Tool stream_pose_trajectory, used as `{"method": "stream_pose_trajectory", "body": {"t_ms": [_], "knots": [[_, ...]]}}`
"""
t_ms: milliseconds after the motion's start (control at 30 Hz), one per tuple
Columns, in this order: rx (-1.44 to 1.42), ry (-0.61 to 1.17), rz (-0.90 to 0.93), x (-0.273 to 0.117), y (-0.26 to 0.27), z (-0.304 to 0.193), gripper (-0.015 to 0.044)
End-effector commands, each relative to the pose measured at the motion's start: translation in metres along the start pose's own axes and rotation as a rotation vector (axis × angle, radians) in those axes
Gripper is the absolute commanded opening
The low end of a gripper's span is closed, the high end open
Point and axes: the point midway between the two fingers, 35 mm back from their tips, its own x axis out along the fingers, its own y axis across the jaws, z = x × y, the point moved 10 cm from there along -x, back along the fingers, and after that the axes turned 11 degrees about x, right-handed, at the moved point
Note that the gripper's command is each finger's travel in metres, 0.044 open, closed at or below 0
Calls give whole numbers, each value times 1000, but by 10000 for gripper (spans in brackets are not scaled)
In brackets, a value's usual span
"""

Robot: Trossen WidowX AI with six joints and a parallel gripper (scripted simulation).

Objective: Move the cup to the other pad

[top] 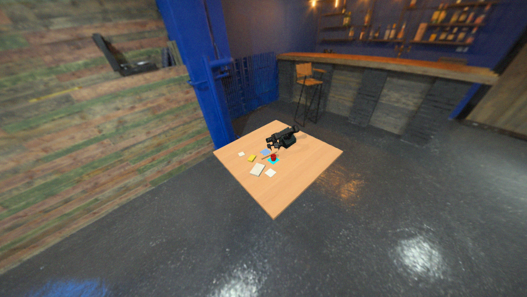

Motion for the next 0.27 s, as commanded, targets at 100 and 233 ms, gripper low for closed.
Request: {"method": "stream_pose_trajectory", "body": {"t_ms": [100, 233], "knots": [[0, 0, 0, 0, 0, 0, 440], [0, 0, 0, 0, 0, 0, 440]]}}
